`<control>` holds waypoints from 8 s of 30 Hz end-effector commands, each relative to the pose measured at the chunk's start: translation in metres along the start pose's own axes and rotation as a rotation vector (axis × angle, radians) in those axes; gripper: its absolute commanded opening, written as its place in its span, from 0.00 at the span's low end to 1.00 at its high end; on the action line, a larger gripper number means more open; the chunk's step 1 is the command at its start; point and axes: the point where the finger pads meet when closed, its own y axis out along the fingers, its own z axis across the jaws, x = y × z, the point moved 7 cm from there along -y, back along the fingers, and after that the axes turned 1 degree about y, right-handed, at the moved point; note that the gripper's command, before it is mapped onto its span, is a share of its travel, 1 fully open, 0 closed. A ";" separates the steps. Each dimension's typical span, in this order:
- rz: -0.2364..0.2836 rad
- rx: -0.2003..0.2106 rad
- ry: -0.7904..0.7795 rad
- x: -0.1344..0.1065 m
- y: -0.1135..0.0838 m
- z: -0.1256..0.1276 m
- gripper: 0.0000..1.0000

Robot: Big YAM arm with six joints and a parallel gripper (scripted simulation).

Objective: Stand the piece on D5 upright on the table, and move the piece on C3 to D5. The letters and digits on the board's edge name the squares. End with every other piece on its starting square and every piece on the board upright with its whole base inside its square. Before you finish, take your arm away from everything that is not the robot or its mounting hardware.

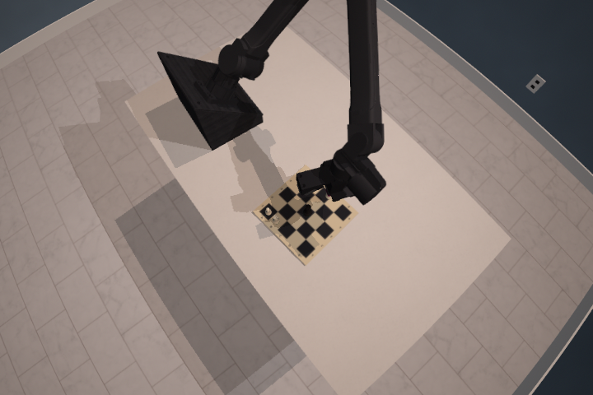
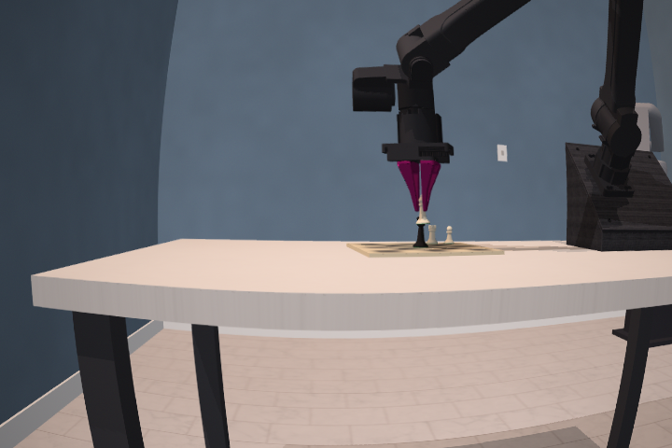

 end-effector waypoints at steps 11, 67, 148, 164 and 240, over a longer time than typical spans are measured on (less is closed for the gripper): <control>0.010 0.026 -0.041 -0.005 -0.060 0.009 0.00; 0.005 0.021 -0.381 0.177 -0.007 -0.096 0.00; 0.006 0.015 -0.381 0.175 0.052 -0.097 0.00; 0.005 0.019 -0.383 0.174 0.052 -0.097 0.00; 0.004 0.036 -0.407 0.167 0.048 -0.096 0.00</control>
